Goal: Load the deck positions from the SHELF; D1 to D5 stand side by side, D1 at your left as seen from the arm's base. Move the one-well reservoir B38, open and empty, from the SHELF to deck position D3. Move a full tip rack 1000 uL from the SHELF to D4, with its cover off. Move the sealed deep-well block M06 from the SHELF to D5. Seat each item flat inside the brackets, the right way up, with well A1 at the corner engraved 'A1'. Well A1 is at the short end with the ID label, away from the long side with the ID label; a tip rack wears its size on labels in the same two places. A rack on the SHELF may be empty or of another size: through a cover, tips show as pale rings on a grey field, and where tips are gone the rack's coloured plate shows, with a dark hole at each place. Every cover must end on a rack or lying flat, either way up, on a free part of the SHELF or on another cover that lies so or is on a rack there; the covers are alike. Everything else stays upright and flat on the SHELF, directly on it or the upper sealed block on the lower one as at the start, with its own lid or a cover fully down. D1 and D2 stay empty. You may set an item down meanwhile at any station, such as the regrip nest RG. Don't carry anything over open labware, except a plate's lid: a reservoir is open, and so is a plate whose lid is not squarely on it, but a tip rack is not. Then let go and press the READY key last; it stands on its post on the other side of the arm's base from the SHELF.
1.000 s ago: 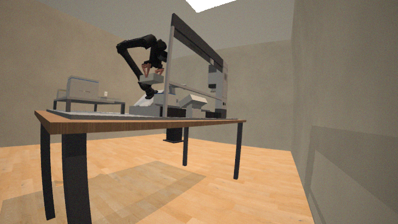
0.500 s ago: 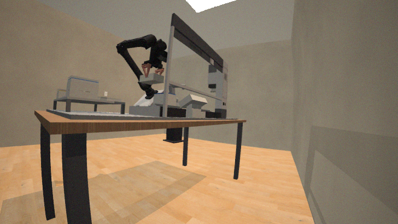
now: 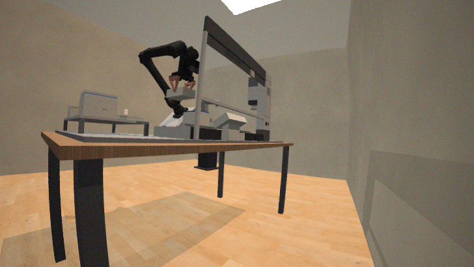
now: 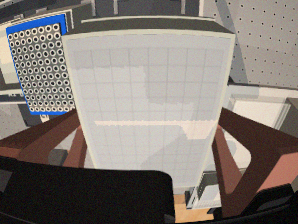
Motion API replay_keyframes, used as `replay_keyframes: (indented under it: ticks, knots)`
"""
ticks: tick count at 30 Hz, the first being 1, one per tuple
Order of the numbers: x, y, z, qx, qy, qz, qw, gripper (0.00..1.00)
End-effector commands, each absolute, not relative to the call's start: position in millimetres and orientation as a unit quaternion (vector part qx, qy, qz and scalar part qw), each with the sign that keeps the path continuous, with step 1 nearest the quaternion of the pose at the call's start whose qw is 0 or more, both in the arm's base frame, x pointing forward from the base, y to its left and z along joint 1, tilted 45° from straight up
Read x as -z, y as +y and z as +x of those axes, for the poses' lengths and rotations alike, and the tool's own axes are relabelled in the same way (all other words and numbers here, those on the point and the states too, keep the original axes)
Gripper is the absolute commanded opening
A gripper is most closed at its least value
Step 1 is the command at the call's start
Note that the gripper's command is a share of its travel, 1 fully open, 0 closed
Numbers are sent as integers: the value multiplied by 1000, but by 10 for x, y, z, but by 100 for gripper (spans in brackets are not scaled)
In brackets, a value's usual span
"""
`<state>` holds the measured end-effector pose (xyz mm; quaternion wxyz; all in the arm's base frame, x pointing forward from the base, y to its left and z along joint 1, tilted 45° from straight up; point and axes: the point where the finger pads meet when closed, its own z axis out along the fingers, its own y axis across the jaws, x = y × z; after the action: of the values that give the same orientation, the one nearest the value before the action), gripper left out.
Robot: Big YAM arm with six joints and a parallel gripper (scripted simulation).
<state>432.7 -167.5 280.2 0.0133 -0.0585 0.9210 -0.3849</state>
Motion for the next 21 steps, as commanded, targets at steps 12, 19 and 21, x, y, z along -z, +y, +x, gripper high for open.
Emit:
replay_keyframes:
  ticks: [12, 19, 21]
  knots:
    - [-3041, -1542, 4503, 389, 918, -61, 40, 0]
    - [-3060, -1542, 4499, 389, 918, -60, 42, 0]
    - [-3056, -1542, 4501, 389, 918, -60, 42, 0]
